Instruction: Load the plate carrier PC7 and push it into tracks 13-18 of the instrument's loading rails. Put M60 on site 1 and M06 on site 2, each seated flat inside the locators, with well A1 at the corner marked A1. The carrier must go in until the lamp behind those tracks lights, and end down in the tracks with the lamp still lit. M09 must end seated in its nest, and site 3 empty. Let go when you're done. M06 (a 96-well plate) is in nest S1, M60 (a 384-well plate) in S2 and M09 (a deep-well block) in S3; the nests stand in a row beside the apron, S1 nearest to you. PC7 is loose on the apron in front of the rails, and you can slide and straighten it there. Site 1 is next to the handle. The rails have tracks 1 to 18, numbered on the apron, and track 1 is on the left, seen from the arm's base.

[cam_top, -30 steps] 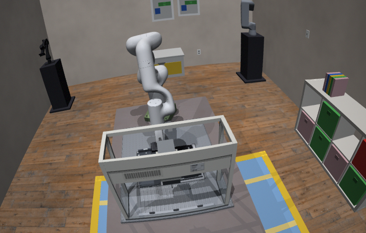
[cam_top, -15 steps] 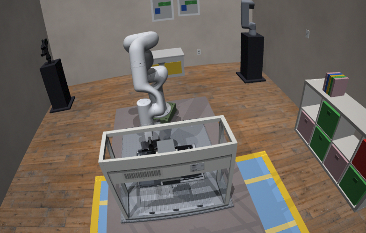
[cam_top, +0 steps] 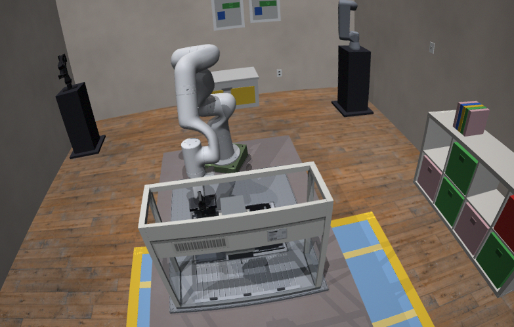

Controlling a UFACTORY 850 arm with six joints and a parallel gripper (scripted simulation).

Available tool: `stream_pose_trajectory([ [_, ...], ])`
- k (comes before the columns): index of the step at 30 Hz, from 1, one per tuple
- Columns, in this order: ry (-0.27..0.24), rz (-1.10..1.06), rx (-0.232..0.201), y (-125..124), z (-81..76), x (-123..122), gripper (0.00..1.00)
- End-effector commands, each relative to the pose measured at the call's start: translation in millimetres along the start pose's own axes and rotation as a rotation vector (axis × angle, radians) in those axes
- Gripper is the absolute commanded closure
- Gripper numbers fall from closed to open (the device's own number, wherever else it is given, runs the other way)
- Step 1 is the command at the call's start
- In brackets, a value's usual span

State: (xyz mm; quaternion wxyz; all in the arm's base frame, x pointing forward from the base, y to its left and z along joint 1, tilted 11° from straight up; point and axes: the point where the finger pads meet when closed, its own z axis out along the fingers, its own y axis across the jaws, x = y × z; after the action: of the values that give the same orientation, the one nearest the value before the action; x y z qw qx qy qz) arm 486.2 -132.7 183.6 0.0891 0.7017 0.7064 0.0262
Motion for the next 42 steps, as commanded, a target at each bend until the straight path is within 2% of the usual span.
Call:
stream_pose_trajectory([
  [1,0.005,-0.001,-0.002,-0.1,-0.5,-2.8,1.00],
  [20,0.004,-0.001,-0.002,-0.1,-0.5,-2.8,1.00],
  [42,0.005,-0.001,-0.002,-0.1,32.8,-2.7,1.00],
])
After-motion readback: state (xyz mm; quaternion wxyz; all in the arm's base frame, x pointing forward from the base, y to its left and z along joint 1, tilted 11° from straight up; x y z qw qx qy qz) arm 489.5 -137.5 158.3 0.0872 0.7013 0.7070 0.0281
